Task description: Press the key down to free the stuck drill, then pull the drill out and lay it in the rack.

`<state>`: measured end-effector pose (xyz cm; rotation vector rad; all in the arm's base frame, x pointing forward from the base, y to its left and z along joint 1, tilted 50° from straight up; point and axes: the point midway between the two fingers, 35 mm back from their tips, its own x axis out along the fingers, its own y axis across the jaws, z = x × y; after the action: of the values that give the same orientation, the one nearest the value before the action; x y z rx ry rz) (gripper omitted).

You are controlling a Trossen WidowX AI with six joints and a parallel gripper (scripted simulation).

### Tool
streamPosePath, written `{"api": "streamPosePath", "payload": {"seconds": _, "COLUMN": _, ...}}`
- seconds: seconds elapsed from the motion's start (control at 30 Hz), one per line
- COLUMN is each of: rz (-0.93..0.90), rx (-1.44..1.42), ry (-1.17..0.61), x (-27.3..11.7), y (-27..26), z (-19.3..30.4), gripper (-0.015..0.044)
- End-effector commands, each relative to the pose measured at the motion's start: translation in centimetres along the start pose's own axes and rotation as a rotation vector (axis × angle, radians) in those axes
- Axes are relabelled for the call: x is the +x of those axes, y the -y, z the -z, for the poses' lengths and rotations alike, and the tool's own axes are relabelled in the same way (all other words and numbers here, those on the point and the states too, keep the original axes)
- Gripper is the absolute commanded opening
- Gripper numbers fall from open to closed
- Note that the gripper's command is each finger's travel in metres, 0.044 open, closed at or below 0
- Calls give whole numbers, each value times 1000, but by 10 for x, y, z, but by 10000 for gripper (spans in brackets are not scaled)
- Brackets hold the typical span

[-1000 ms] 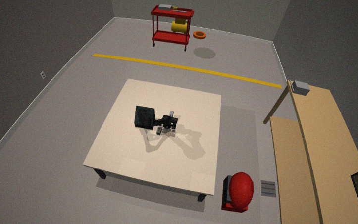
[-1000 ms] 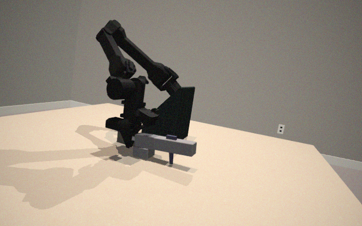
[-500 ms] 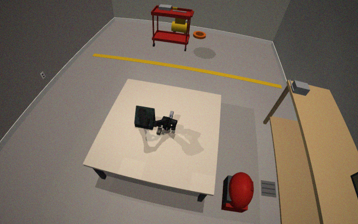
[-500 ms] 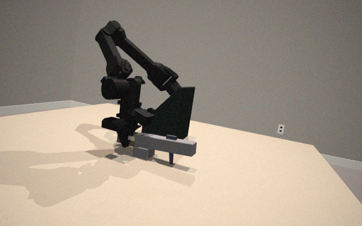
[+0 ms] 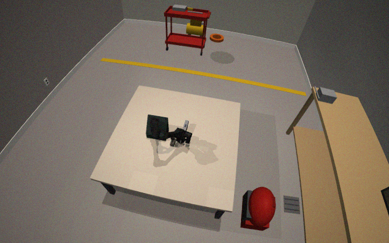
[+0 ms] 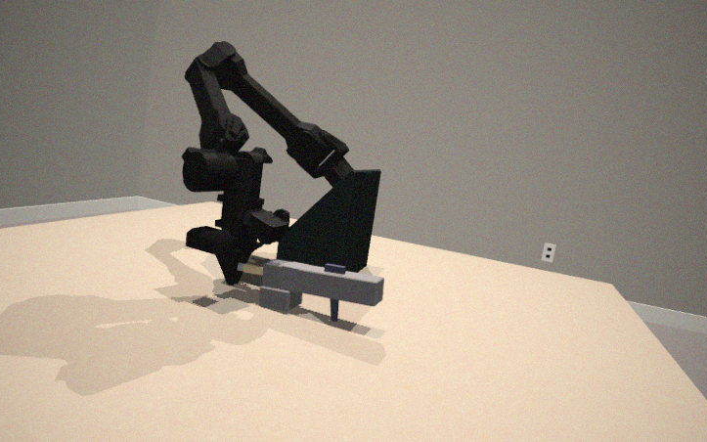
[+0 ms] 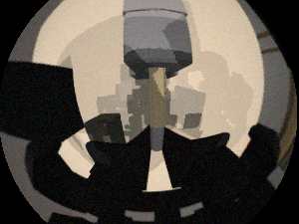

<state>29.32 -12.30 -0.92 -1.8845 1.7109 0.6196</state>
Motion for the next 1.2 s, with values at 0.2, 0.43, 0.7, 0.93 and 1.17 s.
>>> {"api": "streamPosePath", "payload": {"seconds": 0.2, "rz": 0, "rx": 0, "ry": 0, "x": 0, "y": 0, "z": 2, "gripper": 157}}
{"api": "streamPosePath", "payload": {"seconds": 0.43, "rz": 3, "rx": -1, "ry": 2, "x": 0, "y": 0, "z": 0, "gripper": 341}}
{"api": "streamPosePath", "payload": {"seconds": 0.7, "rz": 8, "rx": -1, "ry": 5, "x": 2, "y": 0, "z": -4, "gripper": 440}}
{"api": "streamPosePath", "payload": {"seconds": 0.93, "rz": 8, "rx": -1, "ry": 5, "x": 2, "y": 1, "z": -7, "gripper": 440}}
{"api": "streamPosePath", "payload": {"seconds": 1.17, "rz": 8, "rx": -1, "ry": 5, "x": 3, "y": 1, "z": -9, "gripper": 440}}
